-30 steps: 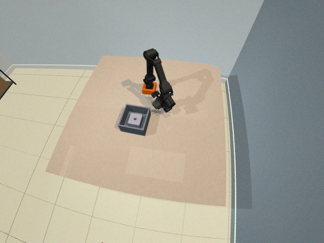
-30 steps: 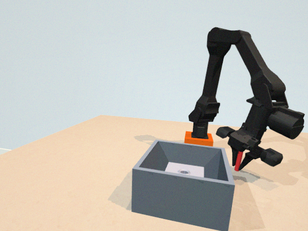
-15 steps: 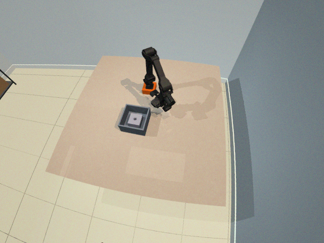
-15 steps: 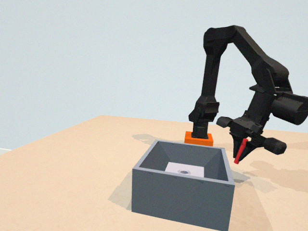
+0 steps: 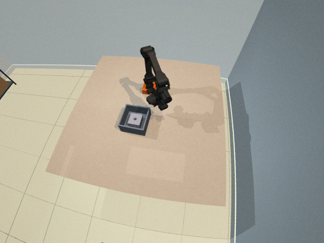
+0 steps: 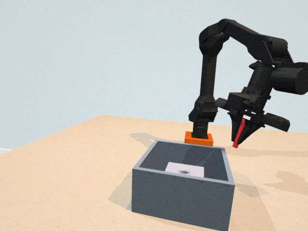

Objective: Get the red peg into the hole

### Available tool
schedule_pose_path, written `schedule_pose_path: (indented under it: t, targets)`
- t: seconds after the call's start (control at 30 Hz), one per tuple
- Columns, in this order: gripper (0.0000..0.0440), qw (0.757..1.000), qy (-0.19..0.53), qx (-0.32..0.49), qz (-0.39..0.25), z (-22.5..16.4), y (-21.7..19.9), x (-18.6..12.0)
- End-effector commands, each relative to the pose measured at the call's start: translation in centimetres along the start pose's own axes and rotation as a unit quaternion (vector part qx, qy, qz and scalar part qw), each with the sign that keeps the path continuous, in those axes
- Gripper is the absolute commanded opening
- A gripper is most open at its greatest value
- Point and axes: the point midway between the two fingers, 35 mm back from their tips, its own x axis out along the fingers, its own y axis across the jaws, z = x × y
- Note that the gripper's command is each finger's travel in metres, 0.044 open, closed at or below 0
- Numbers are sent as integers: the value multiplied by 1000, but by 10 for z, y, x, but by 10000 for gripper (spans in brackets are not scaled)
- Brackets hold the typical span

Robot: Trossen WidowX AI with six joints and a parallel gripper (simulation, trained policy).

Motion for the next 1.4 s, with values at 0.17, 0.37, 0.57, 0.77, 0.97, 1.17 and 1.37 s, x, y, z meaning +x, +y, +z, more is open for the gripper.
schedule_pose_path:
  t: [0.17, 0.37, 0.57, 0.77, 0.97, 1.17, 1.37]
  targets:
    - [0, 998, -25, 49, 6, 43, -2, -8]
    - [0, 996, -35, 78, 7, 73, -5, -4]
    - [0, 995, -42, 95, 6, 102, -8, 6]
    - [0, 994, -41, 97, 6, 128, -12, 21]
    - [0, 996, -31, 85, 10, 146, -14, 39]
    - [0, 998, -17, 63, 17, 156, -14, 58]
    - [38, 999, 9, 34, 20, 154, -14, 78]
